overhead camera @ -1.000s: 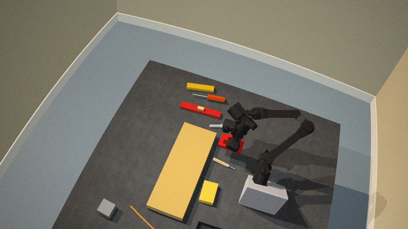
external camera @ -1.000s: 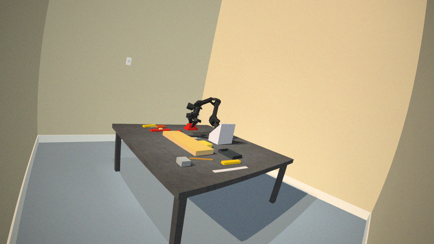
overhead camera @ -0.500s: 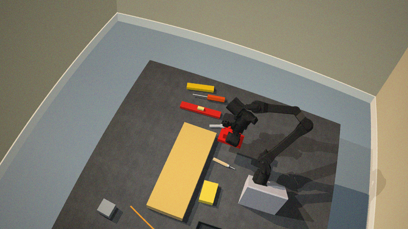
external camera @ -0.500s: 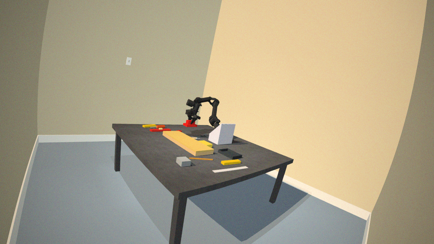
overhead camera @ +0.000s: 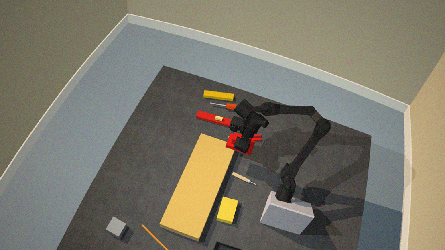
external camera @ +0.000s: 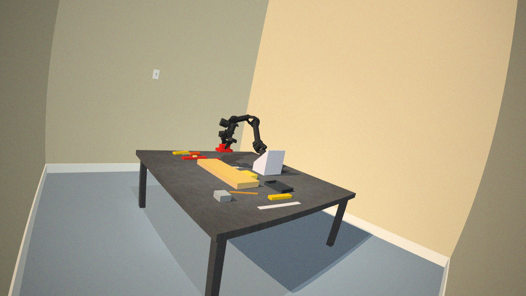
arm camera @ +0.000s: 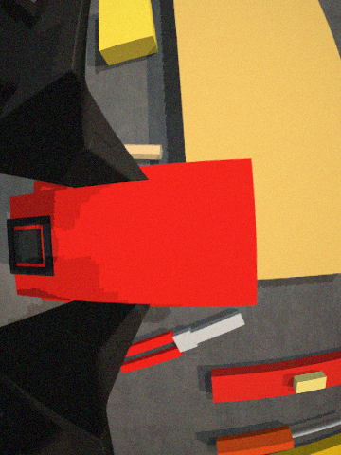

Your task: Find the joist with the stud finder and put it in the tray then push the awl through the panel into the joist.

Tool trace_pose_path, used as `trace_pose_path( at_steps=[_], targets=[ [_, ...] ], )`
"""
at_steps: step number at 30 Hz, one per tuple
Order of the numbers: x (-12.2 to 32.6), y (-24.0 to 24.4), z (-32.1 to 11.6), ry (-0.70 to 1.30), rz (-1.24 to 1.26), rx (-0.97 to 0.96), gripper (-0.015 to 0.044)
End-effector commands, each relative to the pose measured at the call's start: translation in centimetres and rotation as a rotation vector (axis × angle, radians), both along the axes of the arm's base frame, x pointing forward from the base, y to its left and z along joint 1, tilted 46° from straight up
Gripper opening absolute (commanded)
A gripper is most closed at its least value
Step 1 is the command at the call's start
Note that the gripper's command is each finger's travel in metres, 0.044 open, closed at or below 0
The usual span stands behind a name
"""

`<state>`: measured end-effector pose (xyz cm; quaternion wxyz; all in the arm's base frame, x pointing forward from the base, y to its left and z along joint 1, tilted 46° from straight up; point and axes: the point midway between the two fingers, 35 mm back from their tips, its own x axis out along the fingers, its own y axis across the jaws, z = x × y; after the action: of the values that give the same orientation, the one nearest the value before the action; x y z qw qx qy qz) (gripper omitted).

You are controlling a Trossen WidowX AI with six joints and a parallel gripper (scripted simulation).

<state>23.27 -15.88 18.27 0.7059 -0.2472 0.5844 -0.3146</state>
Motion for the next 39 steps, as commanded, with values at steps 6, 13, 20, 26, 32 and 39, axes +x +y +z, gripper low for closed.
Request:
trace_pose_path(
  at_steps=[6, 13, 20, 26, 32, 39],
  targets=[
    [3.8, -0.4, 0.4, -0.013, 0.004, -0.006, 0.0000],
    [6.9, -0.8, 0.1, -0.011, 0.008, -0.005, 0.0000],
    [9.8, -1.0, -0.6, -0.010, 0.011, -0.005, 0.0000],
    [10.1, -1.2, -0.8, -0.010, 0.011, -0.005, 0.0000],
    [10.1, -1.9, -1.5, -0.010, 0.010, -0.004, 0.0000],
    [9.9, -2.9, -2.4, -0.010, 0.010, -0.004, 0.0000]
  ],
)
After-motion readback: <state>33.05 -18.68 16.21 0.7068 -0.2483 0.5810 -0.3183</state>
